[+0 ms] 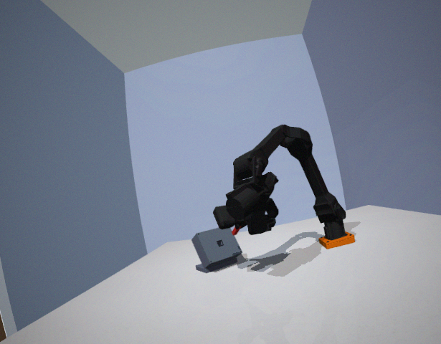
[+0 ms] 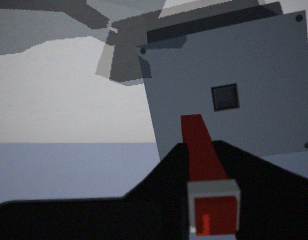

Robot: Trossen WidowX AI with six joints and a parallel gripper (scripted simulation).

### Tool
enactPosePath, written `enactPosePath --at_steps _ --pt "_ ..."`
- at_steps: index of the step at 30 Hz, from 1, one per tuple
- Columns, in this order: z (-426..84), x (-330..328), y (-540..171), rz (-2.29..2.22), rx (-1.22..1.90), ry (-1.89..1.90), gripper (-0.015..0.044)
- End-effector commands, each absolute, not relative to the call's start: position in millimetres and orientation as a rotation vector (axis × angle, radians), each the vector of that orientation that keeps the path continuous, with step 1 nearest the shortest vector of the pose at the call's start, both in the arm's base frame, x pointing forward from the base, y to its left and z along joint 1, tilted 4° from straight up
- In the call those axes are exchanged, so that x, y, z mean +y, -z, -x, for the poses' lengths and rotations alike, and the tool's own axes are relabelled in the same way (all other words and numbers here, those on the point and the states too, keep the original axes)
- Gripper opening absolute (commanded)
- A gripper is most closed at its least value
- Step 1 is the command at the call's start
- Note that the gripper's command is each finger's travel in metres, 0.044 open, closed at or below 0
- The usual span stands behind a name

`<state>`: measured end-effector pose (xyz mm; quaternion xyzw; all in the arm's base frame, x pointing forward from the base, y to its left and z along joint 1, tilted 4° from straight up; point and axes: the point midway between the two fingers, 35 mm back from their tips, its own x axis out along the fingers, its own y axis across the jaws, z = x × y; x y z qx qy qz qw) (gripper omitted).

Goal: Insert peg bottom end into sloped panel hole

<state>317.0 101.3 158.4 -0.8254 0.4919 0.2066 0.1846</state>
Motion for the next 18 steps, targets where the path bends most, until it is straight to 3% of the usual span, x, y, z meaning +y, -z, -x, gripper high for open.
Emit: enactPosePath --at_steps 1,18 --pt "-316.7 107.3 -159.9 2.37 1.367 -0.577 0.0" --pt "-318.1 119.6 -159.5 2.468 1.306 -0.557 0.0"
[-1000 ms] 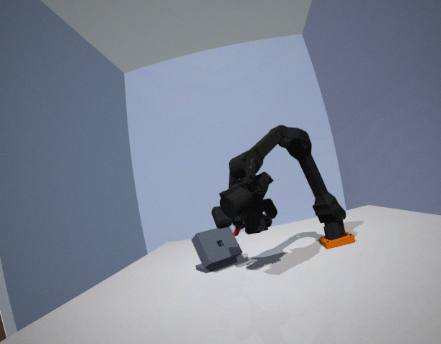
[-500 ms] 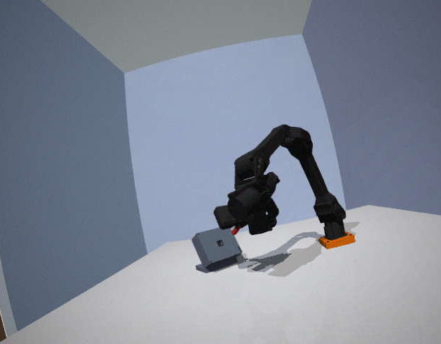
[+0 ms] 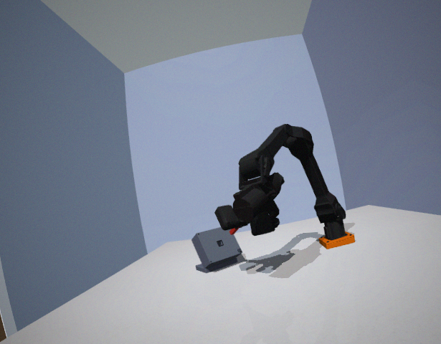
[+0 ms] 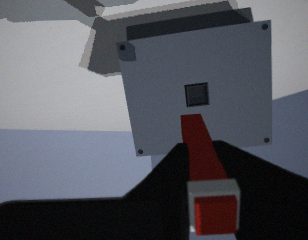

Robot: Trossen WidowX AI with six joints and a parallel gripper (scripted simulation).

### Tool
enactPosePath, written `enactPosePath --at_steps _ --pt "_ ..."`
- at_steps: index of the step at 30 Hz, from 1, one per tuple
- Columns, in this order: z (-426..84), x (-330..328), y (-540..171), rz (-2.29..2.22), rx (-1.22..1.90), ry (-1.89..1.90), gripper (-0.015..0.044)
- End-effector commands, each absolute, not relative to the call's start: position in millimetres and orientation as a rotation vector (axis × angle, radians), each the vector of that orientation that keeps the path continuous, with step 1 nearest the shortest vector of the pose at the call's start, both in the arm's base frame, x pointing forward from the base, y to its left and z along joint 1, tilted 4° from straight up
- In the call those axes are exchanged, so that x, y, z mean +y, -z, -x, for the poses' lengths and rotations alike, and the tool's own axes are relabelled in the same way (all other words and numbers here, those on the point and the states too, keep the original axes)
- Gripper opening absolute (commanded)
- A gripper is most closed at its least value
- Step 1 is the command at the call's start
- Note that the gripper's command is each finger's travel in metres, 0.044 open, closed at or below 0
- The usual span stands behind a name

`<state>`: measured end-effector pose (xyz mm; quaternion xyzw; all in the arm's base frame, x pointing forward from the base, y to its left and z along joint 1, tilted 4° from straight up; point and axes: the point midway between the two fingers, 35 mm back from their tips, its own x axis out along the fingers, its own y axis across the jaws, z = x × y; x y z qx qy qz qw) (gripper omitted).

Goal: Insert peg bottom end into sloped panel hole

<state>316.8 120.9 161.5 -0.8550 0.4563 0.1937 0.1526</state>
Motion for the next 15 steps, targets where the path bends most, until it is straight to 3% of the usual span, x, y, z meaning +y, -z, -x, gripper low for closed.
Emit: enactPosePath --at_steps 1,15 --pt "-318.9 119.1 -158.9 2.47 1.305 -0.557 0.0" --pt "-329.4 111.2 -151.1 2.497 1.283 -0.552 0.0"
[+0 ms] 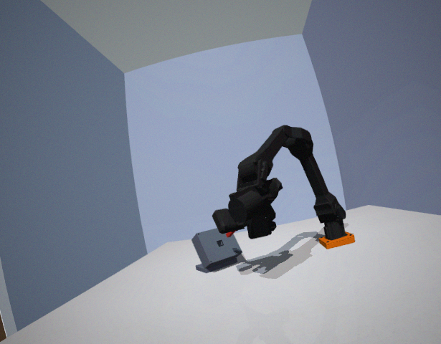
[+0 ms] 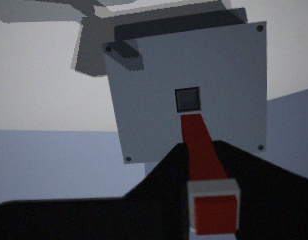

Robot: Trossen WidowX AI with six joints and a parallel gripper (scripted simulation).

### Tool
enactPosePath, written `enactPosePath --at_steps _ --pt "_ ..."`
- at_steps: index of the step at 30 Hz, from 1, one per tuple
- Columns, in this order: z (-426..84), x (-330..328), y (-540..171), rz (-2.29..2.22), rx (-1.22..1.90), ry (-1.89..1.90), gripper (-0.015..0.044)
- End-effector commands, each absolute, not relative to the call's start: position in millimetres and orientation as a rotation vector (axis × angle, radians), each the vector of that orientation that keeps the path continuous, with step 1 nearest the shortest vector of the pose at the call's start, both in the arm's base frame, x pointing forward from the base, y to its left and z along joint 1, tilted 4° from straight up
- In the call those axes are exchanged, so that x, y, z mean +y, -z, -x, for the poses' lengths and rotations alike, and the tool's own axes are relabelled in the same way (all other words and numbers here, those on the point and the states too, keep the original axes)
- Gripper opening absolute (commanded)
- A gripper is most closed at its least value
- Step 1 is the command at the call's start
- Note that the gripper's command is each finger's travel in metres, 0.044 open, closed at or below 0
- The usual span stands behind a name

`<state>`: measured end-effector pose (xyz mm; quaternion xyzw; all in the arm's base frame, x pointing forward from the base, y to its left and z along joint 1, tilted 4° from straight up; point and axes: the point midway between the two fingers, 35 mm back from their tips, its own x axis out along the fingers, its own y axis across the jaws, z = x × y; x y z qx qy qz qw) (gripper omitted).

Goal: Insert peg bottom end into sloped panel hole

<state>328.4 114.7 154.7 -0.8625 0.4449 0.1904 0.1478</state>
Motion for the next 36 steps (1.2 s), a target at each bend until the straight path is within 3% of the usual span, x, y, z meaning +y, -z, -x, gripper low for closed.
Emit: enactPosePath --at_steps 1,36 --pt "-330.1 110.6 -150.6 2.499 1.282 -0.551 0.0" --pt "-347.6 91.8 -138.2 2.546 1.263 -0.527 0.0"
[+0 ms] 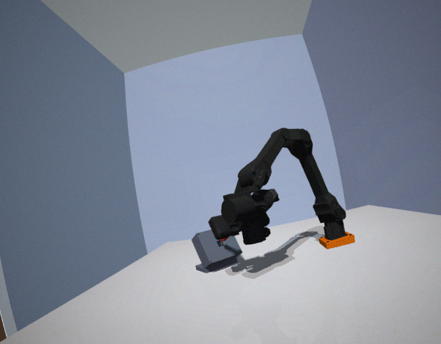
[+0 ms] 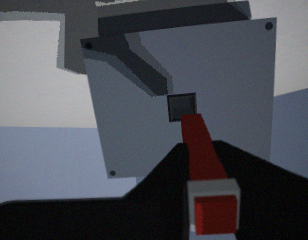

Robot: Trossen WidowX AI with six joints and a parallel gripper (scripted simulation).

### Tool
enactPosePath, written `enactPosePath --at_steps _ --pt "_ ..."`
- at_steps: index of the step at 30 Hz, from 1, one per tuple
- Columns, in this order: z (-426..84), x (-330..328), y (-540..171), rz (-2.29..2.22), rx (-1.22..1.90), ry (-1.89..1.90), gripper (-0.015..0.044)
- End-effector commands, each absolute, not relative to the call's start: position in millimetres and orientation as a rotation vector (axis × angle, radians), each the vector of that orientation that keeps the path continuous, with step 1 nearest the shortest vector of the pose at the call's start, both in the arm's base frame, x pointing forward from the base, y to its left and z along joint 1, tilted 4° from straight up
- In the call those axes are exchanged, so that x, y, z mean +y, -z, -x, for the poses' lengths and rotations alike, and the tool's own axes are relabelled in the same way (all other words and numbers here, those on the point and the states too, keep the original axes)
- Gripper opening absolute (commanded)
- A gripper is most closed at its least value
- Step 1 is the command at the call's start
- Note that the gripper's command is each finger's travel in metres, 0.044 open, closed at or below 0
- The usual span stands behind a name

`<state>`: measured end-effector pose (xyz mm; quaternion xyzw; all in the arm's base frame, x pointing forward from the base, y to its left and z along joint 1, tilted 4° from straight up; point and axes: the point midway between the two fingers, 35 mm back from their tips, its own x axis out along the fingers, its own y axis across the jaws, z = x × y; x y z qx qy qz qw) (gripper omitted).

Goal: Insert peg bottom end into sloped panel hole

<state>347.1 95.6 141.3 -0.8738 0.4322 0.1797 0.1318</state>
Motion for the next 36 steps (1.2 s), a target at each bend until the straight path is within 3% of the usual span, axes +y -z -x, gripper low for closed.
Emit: enactPosePath --at_steps 1,36 --pt "-348.6 90.8 -137.7 2.546 1.263 -0.527 0.0" --pt "-356.4 81.1 -132.9 2.538 1.257 -0.515 0.0"
